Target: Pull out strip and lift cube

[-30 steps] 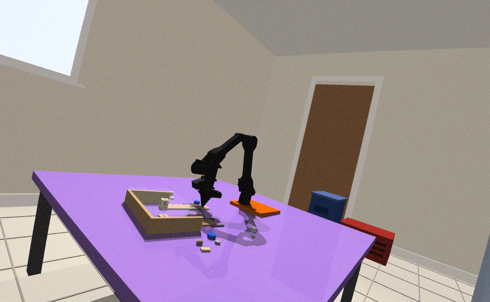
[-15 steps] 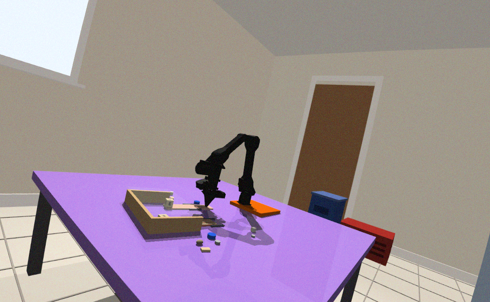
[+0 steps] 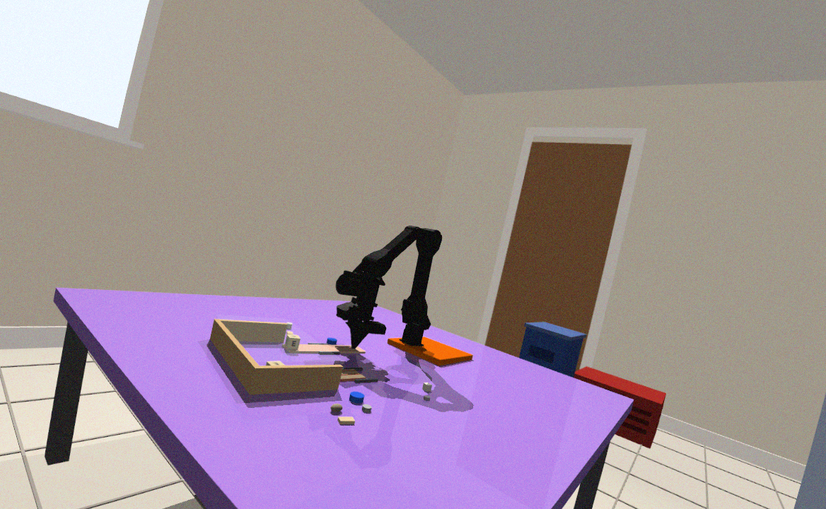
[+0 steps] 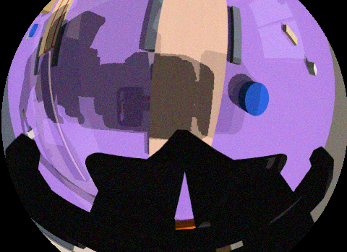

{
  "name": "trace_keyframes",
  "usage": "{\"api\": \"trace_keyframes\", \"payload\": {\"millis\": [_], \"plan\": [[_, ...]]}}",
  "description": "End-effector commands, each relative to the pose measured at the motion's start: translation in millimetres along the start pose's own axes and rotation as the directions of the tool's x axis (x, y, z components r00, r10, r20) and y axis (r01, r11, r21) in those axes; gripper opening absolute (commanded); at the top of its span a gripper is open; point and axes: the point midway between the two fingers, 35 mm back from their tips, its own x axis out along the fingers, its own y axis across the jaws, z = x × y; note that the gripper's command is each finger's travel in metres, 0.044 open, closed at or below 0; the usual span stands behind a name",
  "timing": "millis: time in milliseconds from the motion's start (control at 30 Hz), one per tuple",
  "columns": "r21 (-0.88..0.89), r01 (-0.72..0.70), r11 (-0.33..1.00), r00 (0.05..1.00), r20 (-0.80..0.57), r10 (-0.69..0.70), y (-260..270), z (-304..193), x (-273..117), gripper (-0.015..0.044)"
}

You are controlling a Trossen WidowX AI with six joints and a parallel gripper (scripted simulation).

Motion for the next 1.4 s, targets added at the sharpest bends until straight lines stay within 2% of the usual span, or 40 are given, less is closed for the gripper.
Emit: {"api": "trace_keyframes", "payload": {"millis": [0, 1000, 1367], "plan": [[0.004, 0.002, 1.0, 0.999, -0.032, -0.002, -0.5, -14.6, 5.7, 0.0], [0.004, 0.002, 1.0, 0.999, -0.036, -0.002, 0.5, -57.2, 4.7, 0.0], [0.004, 0.002, 1.0, 0.999, -0.036, -0.002, 0.5, -58.2, 4.7, 0.0]]}}
